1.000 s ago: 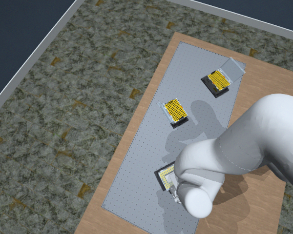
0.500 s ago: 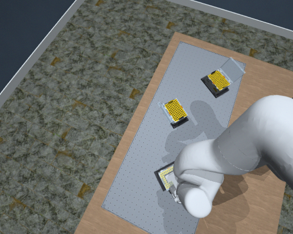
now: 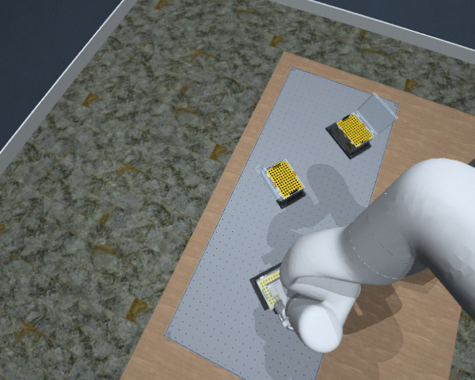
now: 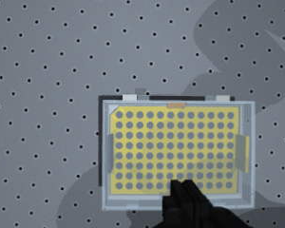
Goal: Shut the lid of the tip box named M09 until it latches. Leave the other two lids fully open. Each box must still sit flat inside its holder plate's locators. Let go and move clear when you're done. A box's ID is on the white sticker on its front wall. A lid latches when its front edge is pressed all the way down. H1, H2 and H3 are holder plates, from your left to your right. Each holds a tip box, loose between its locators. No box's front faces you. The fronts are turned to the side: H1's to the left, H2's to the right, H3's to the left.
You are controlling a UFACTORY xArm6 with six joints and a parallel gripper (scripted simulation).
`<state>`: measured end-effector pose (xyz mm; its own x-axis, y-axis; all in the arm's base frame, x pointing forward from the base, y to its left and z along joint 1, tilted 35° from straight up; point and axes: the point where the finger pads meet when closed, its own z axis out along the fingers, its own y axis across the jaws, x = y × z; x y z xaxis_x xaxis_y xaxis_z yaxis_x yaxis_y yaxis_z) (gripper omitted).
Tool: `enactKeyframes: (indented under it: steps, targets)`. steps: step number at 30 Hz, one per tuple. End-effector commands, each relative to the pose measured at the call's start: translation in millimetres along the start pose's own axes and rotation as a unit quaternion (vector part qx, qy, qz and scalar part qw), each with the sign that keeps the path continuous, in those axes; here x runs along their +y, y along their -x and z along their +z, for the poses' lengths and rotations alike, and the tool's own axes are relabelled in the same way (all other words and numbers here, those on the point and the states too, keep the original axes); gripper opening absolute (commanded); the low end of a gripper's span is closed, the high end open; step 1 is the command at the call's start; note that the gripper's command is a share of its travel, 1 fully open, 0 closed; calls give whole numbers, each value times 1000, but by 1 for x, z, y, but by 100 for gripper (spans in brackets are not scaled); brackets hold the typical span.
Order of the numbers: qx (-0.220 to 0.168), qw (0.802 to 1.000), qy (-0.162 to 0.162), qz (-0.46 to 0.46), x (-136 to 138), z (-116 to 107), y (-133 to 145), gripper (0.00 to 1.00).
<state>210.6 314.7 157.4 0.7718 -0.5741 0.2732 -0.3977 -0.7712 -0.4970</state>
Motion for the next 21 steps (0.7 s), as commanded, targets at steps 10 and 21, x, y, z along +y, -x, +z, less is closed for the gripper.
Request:
enactKeyframes:
  steps: [10, 21]
  targets:
    - [0, 1000, -1, 0, -1, 3, 0, 0]
    - [0, 1000, -1, 0, -1, 5, 0, 0]
